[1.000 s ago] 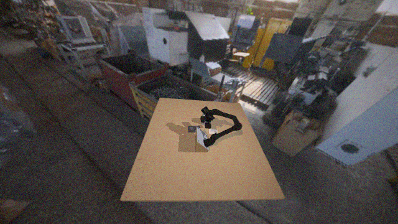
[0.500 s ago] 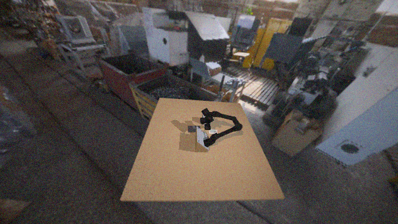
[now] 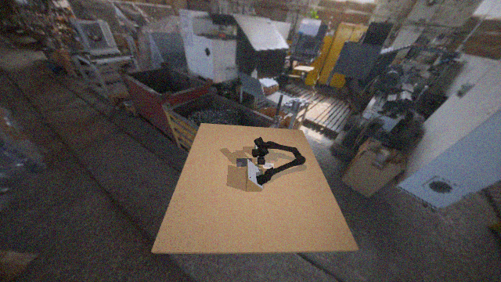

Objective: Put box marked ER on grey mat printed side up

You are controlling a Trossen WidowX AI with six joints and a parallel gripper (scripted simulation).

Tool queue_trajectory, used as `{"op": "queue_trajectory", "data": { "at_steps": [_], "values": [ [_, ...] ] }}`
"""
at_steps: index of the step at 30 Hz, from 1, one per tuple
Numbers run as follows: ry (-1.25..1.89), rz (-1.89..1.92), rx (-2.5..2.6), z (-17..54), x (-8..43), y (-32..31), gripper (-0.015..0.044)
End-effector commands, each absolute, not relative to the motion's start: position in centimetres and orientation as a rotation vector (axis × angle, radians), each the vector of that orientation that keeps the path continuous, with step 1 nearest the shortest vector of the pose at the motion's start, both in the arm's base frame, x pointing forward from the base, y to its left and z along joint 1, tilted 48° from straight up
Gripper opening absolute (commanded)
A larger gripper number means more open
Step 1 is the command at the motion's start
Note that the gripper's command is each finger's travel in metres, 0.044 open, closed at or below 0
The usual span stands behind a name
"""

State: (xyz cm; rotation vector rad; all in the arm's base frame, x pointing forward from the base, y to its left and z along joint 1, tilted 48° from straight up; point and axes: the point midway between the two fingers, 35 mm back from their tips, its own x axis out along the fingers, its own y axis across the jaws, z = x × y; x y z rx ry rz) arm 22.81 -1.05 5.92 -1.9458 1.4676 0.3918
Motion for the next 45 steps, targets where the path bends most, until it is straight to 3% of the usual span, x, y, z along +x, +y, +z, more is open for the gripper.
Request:
{"op": "queue_trajectory", "data": {
  "at_steps": [1,42,45],
  "values": [
    [1.467,0.392,-1.946,5.9,22.8,-1.0,0.0241],
    [1.848,0.559,-1.655,6.4,28.4,-1.8,0.0241],
    [1.823,0.549,-1.685,6.4,28.0,-1.7,0.0319]
  ]
}}
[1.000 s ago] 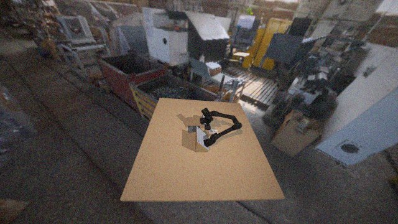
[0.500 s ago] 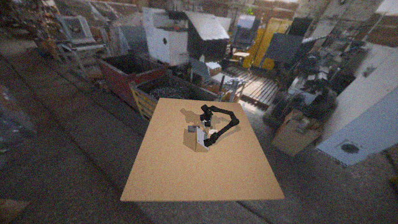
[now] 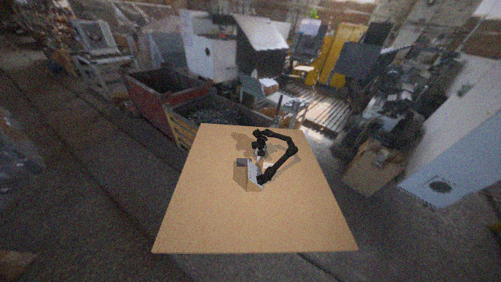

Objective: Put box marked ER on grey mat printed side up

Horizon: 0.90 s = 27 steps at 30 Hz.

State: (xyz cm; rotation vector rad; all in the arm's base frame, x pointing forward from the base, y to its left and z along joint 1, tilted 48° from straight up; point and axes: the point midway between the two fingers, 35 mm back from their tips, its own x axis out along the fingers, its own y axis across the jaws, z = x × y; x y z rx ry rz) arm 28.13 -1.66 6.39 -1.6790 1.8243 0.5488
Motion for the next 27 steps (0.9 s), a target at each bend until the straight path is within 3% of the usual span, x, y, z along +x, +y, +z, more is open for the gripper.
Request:
{"op": "queue_trajectory", "data": {
  "at_steps": [1,5,17,24,27],
  "values": [
    [1.823,0.549,-1.685,6.4,28.0,-1.7,0.0346],
    [1.823,0.549,-1.685,6.4,28.0,-1.7,0.0440],
    [1.824,0.552,-1.681,8.4,28.4,0.5,0.0440],
    [1.819,0.551,-1.689,8.2,28.4,0.3,0.0256],
    [1.819,0.551,-1.689,8.2,28.4,0.3,0.0241]
  ]
}}
